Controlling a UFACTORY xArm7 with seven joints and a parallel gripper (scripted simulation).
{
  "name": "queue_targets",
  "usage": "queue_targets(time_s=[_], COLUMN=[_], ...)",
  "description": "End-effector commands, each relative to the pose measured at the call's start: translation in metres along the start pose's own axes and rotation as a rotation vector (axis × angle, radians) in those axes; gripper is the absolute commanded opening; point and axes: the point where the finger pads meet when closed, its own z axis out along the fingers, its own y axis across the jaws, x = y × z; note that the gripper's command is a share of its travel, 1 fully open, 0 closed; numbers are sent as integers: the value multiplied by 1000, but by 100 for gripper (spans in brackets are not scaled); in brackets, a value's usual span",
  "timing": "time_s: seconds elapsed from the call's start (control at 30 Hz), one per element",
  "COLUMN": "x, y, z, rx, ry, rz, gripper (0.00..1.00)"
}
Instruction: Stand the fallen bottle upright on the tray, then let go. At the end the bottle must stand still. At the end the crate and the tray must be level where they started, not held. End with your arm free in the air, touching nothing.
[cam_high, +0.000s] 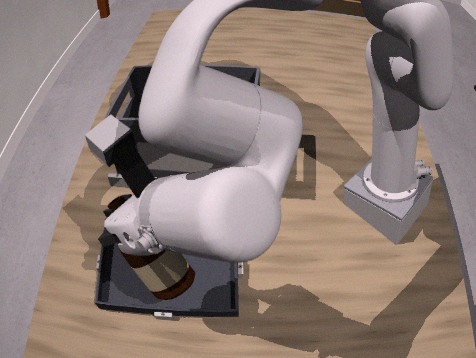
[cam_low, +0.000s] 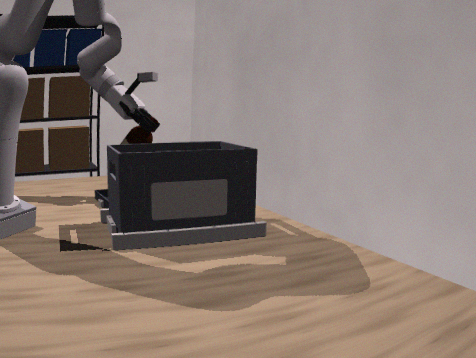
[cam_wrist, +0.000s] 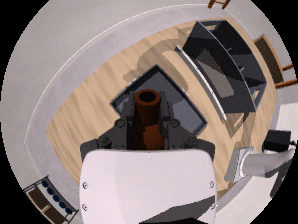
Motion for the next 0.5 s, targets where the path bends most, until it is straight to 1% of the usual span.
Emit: queue_targets(time_s=[0.0, 0.2, 0.47], x=[1, 1, 1], y=[-1, -1, -1], z=[-1, -1, -1], rx=[3, 2, -1], ry=[1, 10, 42], rz=[3, 2, 1], gripper=[0, 0, 0])
